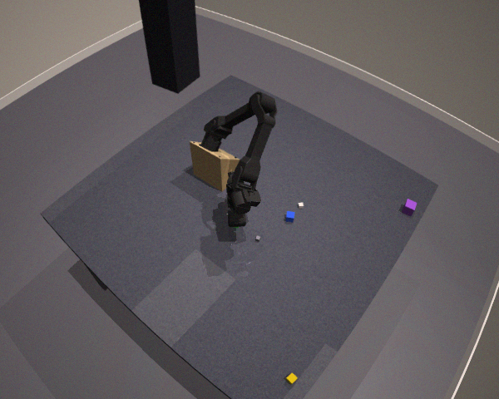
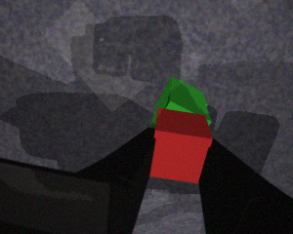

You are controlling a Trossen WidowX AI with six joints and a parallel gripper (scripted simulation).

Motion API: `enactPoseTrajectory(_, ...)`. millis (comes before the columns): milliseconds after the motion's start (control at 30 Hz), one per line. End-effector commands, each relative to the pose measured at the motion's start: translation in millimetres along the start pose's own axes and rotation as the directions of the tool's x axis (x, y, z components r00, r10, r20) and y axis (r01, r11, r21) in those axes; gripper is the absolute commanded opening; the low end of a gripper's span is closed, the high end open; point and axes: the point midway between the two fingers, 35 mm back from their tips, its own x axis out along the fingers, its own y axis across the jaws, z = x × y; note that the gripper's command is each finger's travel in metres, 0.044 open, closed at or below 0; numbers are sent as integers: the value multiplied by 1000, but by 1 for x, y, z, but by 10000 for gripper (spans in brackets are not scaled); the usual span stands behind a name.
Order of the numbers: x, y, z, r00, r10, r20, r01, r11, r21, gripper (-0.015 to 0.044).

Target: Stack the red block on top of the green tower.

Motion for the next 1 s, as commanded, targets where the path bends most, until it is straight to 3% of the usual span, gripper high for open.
enactPoseTrajectory(0,0,0,1,1000,1,6,-1,1000,5,0)
enactPoseTrajectory(600,-5,0,1,1000,0,6,0,1000,5,0)
enactPoseTrajectory(967,0,0,0,1000,1,1,-1,1000,3,289)
